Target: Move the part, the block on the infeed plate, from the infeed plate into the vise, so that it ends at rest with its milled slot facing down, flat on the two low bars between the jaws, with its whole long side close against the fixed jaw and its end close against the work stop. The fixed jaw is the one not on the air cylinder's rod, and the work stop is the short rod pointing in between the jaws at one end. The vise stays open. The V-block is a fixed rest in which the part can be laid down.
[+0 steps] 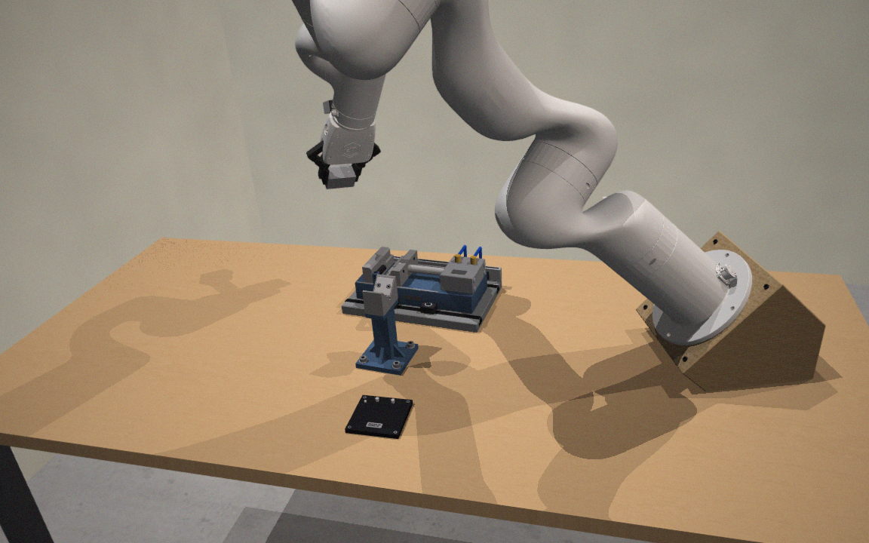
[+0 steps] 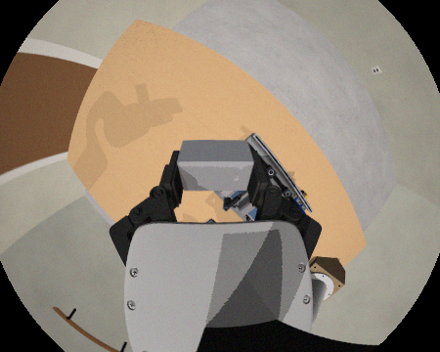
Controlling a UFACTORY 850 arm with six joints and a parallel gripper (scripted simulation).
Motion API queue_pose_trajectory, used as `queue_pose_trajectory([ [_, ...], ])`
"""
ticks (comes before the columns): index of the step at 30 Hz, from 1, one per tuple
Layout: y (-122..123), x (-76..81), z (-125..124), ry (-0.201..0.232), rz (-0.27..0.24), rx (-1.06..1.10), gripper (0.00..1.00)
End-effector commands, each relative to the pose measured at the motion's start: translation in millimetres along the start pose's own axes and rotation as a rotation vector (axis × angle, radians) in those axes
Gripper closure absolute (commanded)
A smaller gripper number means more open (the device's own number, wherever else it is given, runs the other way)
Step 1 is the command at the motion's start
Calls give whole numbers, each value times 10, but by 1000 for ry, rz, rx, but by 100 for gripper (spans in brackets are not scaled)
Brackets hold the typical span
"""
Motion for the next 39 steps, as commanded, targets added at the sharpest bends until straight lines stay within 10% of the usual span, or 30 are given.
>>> queue_pose_trajectory([
  [1, 43, -17, 52, 3, -68, 124, 100],
  [39, 377, 79, 548, -23, -438, 662, 100],
])
Point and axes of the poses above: the point where the finger pads meet when closed, its own x axis back along the fingers, its own z axis across the jaws, y = z × x, the point moved 5 cm from there along x, back along the fingers, and after that the axes turned 4 degrees about -x, right-handed, at the moved point
